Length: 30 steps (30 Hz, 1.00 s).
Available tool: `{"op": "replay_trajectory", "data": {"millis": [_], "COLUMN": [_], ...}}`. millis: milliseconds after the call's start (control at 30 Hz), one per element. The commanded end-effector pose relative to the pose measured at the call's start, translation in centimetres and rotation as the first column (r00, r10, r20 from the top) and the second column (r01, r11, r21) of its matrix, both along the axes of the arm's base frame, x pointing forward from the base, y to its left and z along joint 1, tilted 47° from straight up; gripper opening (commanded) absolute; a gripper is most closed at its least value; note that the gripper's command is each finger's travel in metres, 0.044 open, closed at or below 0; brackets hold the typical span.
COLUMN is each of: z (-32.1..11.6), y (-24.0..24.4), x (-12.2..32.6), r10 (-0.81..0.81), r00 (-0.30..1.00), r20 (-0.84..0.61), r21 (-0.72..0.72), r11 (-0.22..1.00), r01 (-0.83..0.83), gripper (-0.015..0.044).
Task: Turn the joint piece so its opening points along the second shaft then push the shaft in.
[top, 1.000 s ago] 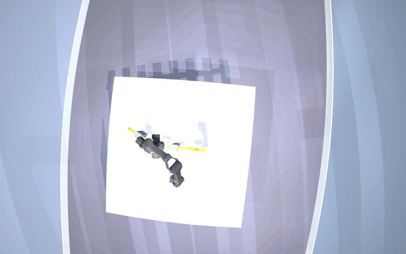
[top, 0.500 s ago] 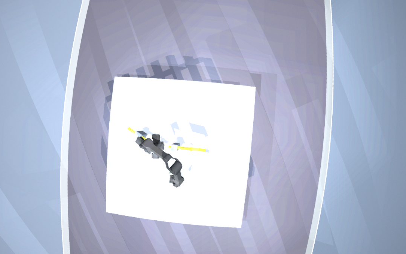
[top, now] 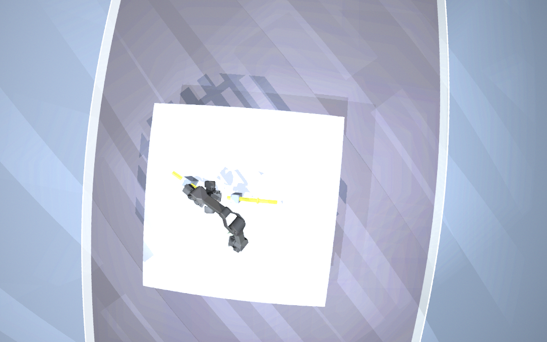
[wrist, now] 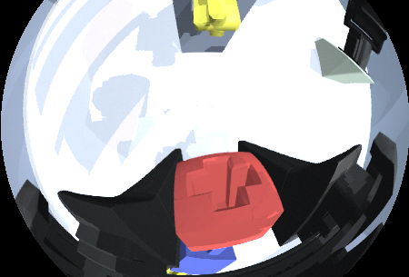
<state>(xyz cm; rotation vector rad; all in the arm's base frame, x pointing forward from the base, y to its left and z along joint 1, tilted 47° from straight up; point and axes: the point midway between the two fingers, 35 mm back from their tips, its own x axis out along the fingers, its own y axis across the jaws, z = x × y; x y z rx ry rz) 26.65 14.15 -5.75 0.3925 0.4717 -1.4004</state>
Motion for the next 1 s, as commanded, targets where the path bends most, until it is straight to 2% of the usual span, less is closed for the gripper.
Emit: {"op": "replay_trajectory", "data": {"millis": [0,233,300,467,667,967], "z": [0.02,0.02,0.0,0.0,0.0,-0.16], "y": [0.0,0.0,0.0,0.0,0.0,-0.23], "x": [0.0,0.0,0.0,0.0,0.0,-0.03], "r10": [0.002,0.002,0.0,0.0,0.0,-0.01], "r00": [1.0,1.0,1.0,1.0,1.0,1.0], "r20": [-0.001,-0.001,0.0,0.0,0.0,0.001], "r21": [0.0,0.0,0.0,0.0,0.0,0.052], "r11": [1.0,1.0,1.0,1.0,1.0,0.999], "r01": [-0.002,-0.002,0.0,0.0,0.0,0.01], "gripper": [0.0182,0.0182,0.0147,0.0147,0.0,0.0]}}
